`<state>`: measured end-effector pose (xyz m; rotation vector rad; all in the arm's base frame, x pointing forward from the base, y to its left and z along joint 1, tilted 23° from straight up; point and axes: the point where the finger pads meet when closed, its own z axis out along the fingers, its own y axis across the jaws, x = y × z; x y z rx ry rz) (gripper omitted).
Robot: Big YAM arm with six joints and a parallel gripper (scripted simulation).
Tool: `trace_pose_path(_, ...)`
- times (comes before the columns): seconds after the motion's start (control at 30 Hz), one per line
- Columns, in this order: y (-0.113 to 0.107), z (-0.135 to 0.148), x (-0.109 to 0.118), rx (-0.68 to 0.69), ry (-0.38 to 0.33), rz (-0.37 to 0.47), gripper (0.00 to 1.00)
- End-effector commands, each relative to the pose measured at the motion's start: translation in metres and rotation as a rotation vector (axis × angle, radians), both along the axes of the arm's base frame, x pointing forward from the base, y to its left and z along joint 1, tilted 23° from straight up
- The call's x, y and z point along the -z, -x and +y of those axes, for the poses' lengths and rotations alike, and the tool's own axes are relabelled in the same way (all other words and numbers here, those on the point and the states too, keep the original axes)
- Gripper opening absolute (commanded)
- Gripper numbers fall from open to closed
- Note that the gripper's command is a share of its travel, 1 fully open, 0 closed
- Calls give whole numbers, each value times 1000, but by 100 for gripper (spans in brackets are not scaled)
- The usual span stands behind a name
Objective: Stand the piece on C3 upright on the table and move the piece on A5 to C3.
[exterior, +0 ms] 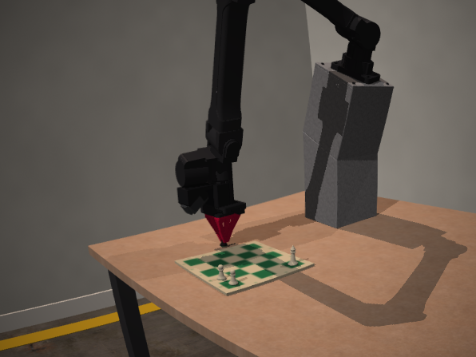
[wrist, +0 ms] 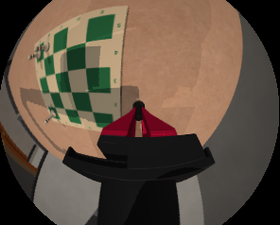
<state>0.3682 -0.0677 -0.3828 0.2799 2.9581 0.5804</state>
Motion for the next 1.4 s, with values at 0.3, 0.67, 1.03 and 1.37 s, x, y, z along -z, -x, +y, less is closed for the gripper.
trace_pose_path(0.3,-5,1,-3,-7,6,-13,0)
trace_pose_path(0.67,-3,-2,-1,-11,6,-14,0)
trace_pose_path(1.03,-3,-2,-2,-9,6,-15,0)
trace_pose_path(1.37,-3,-2,-2,-9,6,-15,0)
